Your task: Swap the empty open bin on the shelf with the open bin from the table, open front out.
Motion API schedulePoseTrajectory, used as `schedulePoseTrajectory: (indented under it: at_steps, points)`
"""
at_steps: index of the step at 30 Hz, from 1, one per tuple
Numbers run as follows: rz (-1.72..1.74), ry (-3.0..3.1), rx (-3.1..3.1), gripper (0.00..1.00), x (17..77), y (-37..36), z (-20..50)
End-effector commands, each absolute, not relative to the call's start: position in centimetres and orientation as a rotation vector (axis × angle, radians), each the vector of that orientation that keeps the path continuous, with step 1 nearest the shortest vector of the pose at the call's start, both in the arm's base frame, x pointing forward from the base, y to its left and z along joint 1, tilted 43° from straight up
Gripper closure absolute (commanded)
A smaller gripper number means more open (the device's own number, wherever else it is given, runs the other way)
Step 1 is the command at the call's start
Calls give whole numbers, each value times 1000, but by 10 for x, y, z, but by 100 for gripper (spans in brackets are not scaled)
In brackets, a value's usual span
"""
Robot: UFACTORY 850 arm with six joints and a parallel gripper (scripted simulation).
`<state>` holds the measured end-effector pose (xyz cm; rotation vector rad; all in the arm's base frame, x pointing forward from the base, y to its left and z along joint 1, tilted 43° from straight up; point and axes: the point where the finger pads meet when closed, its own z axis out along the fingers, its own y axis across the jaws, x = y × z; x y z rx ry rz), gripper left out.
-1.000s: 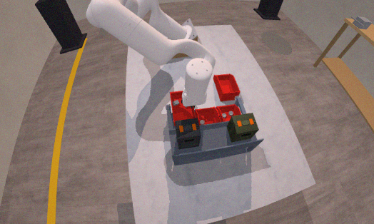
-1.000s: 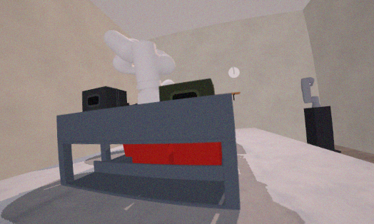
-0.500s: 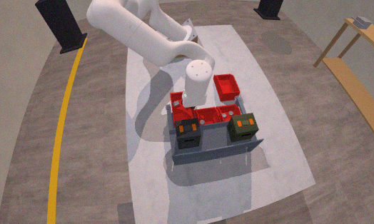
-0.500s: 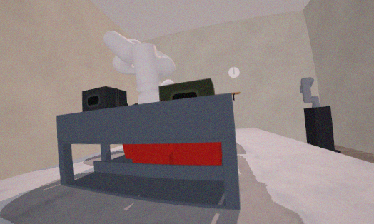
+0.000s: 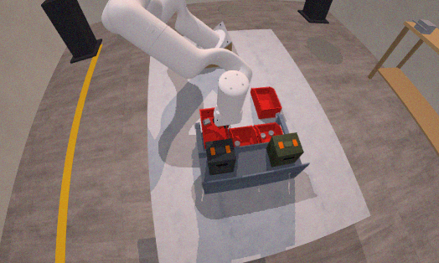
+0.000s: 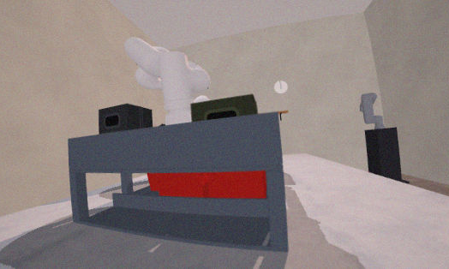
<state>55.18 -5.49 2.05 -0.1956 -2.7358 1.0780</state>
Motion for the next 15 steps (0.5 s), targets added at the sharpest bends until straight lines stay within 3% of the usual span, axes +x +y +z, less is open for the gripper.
schedulePoseTrajectory:
  at_steps: [1, 15]
  points:
    - [1078, -2738, -196, 100, 553, -54, 21]
    - [1080, -2741, -194, 100, 554, -55, 21]
